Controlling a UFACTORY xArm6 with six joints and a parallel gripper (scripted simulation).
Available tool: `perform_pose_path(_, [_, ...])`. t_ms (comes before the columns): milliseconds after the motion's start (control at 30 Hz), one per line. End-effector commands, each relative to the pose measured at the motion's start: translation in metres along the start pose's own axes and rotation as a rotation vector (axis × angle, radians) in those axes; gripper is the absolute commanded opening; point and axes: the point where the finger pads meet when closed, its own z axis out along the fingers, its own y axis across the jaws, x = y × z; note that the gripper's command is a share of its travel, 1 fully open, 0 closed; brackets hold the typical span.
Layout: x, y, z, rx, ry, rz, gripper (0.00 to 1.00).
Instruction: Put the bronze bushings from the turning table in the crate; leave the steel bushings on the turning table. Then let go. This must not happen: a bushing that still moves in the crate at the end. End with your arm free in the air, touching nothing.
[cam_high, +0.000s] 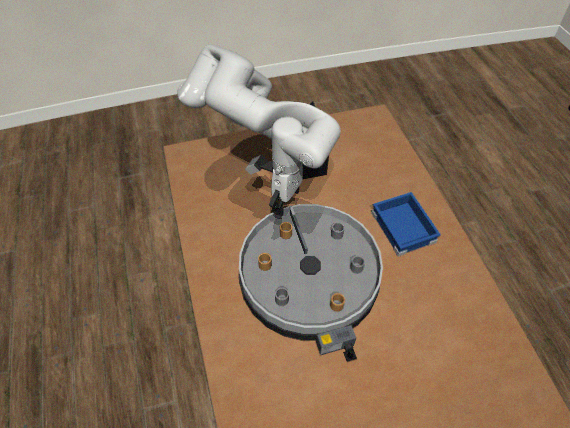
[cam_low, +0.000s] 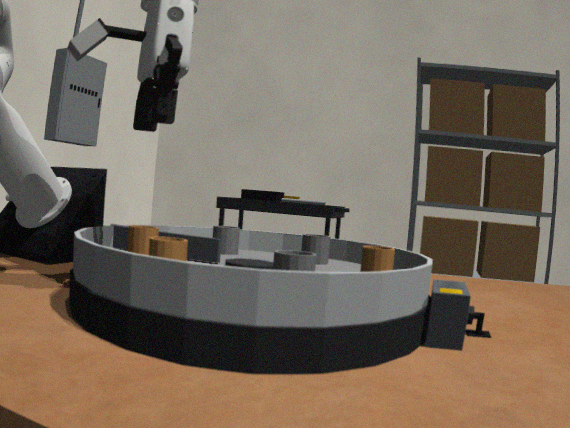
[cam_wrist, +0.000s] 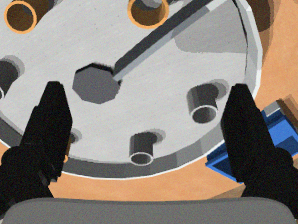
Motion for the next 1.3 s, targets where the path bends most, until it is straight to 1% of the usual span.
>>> perform_pose_path(0, [0.0001,0.0000,-0.0010,0.000,-0.002,0.001,1.00])
perform_pose_path(133, [0.0001,0.0000,-0.0010,0.000,-0.002,0.001,1.00])
perform_pose_path(167, [0.0001,0.0000,-0.0010,0.000,-0.002,0.001,0.12])
perform_pose_path(1267, [0.0001,0.0000,-0.0010,0.000,-0.002,0.001,0.12])
